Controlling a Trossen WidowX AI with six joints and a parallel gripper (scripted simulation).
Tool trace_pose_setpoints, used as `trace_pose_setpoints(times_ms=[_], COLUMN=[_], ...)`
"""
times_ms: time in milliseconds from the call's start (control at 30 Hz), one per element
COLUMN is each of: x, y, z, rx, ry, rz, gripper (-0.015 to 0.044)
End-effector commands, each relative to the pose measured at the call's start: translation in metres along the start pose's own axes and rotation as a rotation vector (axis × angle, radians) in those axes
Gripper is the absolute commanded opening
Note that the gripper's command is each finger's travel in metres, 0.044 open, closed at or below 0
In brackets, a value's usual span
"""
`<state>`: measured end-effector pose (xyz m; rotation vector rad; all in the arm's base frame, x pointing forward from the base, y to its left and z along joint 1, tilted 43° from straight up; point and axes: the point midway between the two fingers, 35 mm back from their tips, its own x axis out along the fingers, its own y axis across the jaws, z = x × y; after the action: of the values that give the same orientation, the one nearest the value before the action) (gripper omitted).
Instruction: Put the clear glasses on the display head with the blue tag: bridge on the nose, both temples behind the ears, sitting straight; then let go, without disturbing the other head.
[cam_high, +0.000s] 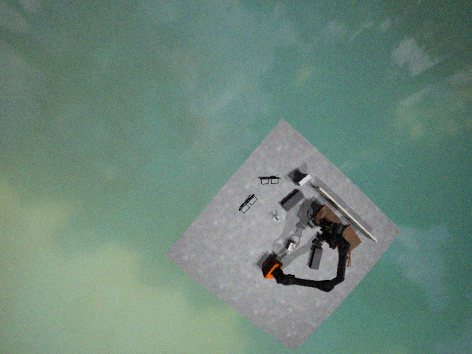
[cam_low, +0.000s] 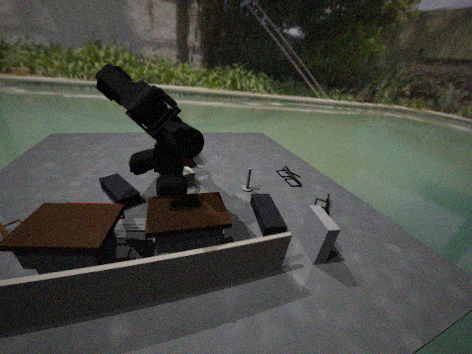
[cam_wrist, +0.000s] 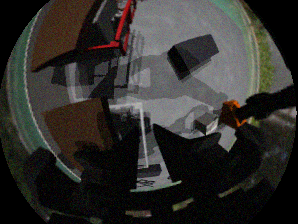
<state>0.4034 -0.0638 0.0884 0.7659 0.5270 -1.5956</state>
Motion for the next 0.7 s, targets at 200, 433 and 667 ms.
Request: trace_pose_setpoints(times_ms=[200, 433, 667], x=[-0.022, -0.027, -0.036], y=[-0.006, -0.036, -0.056], z=[-0.002, -0.003, -0.003], rx=[0.003, 0.002, 0.001], ry=[0.007, 0.007, 0.007], rz=[0.010, 0.009, 0.008], gripper=[0.0107, 0.0107, 0.0107])
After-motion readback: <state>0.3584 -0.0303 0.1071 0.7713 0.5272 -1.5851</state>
